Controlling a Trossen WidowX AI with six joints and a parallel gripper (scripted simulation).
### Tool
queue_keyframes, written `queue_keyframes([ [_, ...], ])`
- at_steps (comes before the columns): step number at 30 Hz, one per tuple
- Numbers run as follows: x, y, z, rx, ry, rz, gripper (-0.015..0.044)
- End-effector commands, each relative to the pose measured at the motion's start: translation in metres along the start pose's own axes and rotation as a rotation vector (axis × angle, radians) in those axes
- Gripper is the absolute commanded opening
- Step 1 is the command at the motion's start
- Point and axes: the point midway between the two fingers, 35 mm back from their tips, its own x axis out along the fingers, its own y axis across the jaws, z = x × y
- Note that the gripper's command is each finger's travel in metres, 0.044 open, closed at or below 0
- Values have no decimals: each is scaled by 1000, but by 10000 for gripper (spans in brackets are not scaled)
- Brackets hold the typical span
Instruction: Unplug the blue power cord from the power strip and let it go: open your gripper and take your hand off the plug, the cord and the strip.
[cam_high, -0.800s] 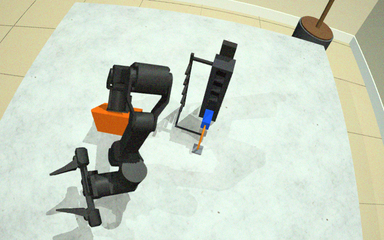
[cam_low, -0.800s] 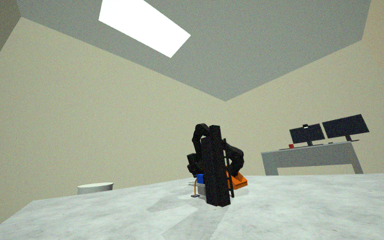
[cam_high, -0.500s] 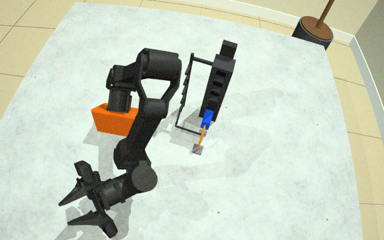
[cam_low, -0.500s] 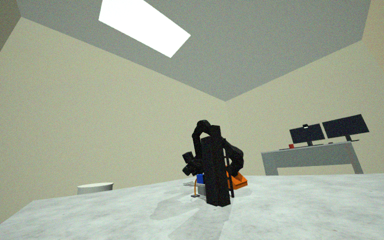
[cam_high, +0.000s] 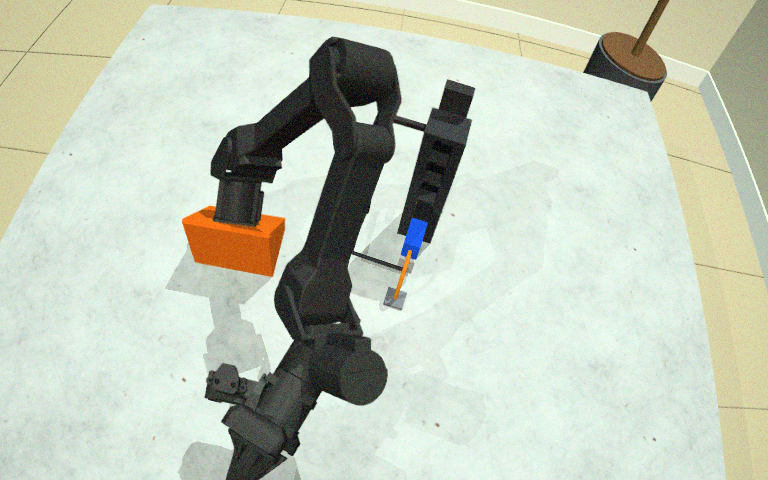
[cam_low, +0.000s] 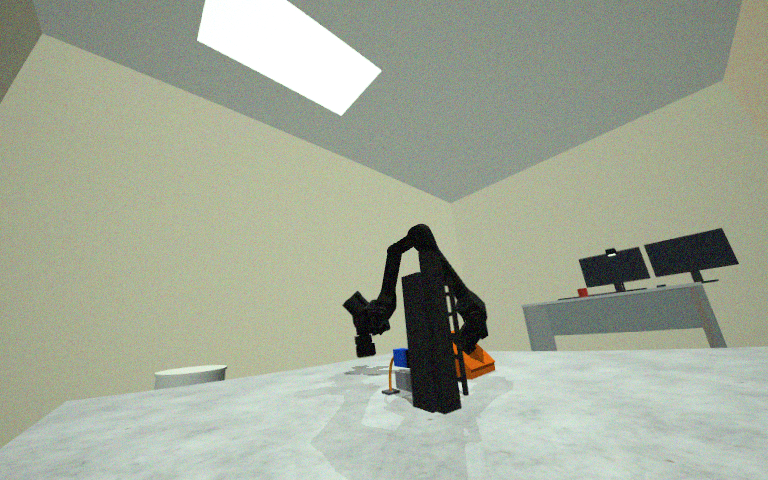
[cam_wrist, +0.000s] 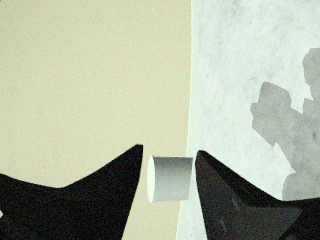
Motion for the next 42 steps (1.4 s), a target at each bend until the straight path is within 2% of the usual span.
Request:
queue_keyframes([
  [1,-47,-25,-45,-466,218,-270,160],
  [4,-76,-35,-56,-646,321,-377,160],
  [16,-177,-60,-63,-1077,655,-655,160],
  [31,-348,-68,-30,-1424,1215,-965,160],
  [42,-354,-68,-28,-1429,1237,-973,160],
])
